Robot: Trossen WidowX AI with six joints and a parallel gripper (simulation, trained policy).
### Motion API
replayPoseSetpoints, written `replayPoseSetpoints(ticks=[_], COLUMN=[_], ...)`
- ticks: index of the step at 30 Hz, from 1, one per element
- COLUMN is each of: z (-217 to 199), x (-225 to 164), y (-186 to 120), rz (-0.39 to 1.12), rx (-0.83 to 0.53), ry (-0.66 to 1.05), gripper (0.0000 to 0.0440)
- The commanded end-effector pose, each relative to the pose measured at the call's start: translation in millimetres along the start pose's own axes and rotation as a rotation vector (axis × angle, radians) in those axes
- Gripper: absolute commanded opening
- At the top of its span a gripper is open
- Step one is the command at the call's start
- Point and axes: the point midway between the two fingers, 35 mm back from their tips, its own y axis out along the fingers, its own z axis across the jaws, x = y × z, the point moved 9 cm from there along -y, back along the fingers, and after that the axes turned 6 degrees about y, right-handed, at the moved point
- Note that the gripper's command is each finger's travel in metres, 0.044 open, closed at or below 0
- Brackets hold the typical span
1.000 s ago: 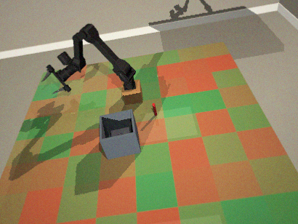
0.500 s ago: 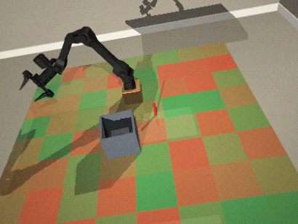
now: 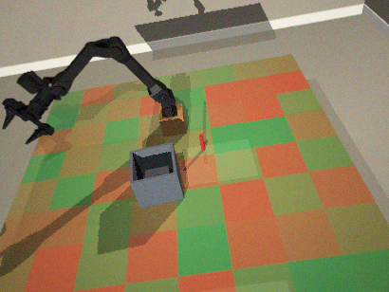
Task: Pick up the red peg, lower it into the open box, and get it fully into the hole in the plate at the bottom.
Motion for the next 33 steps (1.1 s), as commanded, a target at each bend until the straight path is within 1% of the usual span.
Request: replayPoseSetpoints(ticks=[1, 9, 17, 25, 33], z=[12, 34, 46, 45, 31], x=[-27, -108, -188, -263, -333], y=[12, 39, 52, 53, 43], rz=[0.03, 0.13, 0.228, 0.318, 0.401], rx=[-0.004, -0.005, 0.006, 0.004, -0.038], ry=[-0.045, -0.151, -0.221, -0.245, -0.228], gripper=[0.044, 0.044, 0.044, 0.044, 0.044])
